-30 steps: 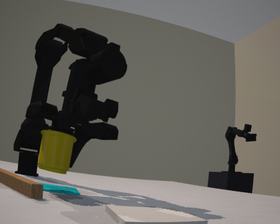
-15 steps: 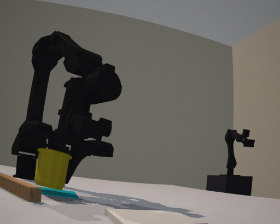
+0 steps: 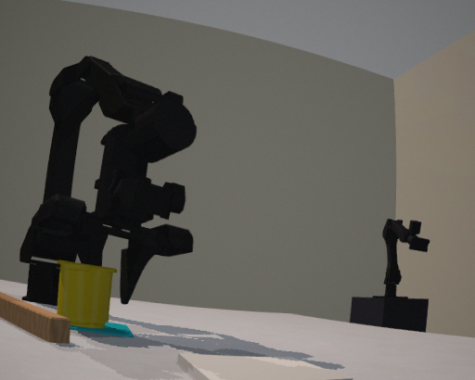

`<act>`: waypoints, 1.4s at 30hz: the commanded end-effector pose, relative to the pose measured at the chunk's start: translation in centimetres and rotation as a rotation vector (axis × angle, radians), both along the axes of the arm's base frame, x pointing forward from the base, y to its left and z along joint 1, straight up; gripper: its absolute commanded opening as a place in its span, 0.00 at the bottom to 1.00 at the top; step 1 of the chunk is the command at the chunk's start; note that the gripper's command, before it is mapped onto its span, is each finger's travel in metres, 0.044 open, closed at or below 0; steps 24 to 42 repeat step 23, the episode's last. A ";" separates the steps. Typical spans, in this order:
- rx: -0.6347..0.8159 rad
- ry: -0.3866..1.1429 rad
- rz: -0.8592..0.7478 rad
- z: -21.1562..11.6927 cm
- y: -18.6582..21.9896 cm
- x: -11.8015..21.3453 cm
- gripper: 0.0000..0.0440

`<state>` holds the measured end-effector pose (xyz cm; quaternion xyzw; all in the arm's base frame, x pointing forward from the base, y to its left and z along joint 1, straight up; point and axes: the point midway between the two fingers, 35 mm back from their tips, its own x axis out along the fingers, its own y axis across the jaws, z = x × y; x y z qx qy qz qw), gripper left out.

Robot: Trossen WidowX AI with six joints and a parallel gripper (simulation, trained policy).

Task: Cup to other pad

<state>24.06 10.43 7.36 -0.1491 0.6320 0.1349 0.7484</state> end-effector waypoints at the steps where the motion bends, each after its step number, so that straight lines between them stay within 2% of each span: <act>1: 0.017 -0.008 0.003 0.2 -0.1 -0.3 0.39; 10: 0.059 -0.051 0.003 1.3 -0.1 -0.7 0.45; 23: 0.120 -0.121 -0.011 3.7 -0.2 -1.2 0.61; 42: 0.120 -0.121 -0.011 3.7 -0.2 -1.2 0.61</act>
